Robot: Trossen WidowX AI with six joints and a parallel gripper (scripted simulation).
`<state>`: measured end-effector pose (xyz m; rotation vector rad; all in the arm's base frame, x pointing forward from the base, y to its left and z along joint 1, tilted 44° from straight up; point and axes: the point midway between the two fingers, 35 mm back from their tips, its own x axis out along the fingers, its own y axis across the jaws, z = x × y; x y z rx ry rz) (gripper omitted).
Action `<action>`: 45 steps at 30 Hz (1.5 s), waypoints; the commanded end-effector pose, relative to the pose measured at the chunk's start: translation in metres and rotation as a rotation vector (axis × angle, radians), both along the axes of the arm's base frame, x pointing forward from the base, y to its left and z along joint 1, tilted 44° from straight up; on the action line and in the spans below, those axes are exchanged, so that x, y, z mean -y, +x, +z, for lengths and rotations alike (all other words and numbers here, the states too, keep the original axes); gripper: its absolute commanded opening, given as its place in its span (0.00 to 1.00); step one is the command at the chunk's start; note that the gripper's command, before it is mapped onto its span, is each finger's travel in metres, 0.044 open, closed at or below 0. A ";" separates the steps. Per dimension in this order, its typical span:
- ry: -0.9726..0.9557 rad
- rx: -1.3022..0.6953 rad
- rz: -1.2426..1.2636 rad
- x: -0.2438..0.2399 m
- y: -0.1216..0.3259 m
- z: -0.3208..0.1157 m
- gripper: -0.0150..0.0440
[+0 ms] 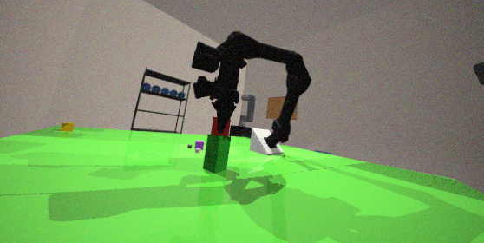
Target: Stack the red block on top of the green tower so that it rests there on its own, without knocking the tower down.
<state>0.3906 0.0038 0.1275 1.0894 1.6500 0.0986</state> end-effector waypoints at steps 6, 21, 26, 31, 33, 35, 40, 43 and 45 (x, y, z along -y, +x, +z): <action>0.005 -0.005 -0.006 -0.001 -0.001 -0.002 0.25; 0.005 -0.005 -0.006 -0.002 -0.001 -0.002 0.25; 0.005 -0.005 -0.006 -0.002 -0.001 -0.002 0.25; 0.005 -0.005 -0.006 0.002 0.000 0.001 0.25; 0.003 -0.012 -0.004 0.000 -0.002 -0.002 0.30; 0.003 -0.012 -0.004 0.000 -0.002 -0.002 0.39; 0.003 -0.012 -0.004 0.000 -0.002 -0.002 0.61; 0.003 -0.012 -0.004 0.000 -0.002 -0.002 0.74; 0.003 -0.012 -0.004 0.000 -0.002 -0.002 0.83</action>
